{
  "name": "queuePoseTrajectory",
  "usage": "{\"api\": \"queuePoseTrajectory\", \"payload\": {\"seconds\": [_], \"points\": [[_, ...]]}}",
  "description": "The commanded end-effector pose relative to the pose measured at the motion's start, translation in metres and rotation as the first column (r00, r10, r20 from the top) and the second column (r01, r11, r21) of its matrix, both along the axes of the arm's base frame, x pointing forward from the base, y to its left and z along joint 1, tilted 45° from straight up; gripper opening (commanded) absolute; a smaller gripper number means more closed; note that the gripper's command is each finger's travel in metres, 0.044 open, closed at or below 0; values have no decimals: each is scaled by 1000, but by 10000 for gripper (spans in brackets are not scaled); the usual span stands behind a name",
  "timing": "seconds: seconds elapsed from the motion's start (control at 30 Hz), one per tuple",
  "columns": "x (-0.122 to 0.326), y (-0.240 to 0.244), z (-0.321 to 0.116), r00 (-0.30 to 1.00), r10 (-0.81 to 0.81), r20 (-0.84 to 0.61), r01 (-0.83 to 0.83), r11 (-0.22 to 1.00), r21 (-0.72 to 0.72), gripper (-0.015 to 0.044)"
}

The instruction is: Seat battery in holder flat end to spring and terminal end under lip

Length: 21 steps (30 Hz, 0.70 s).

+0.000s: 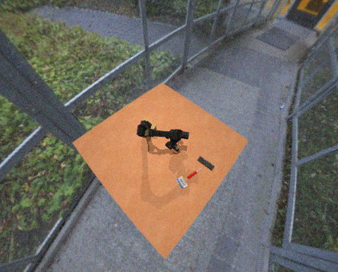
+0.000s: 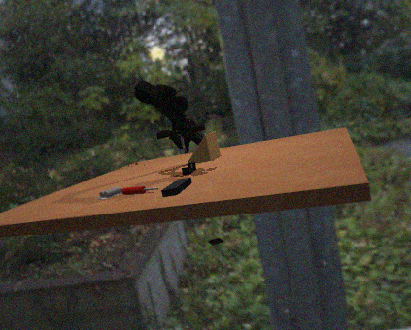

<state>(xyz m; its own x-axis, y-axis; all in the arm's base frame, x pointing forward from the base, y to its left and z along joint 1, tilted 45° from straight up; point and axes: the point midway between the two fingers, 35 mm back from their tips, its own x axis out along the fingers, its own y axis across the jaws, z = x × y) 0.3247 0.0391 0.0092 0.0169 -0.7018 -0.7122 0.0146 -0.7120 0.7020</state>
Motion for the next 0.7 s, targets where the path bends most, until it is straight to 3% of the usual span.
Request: {"api": "queuePoseTrajectory", "payload": {"seconds": [0.0, 0.67], "points": [[3, 3, -5, 997, 45, -55, -45, 999, 2, 62], [-3, -27, -32, 963, -149, -227, 145, 989, -36, 62]]}}
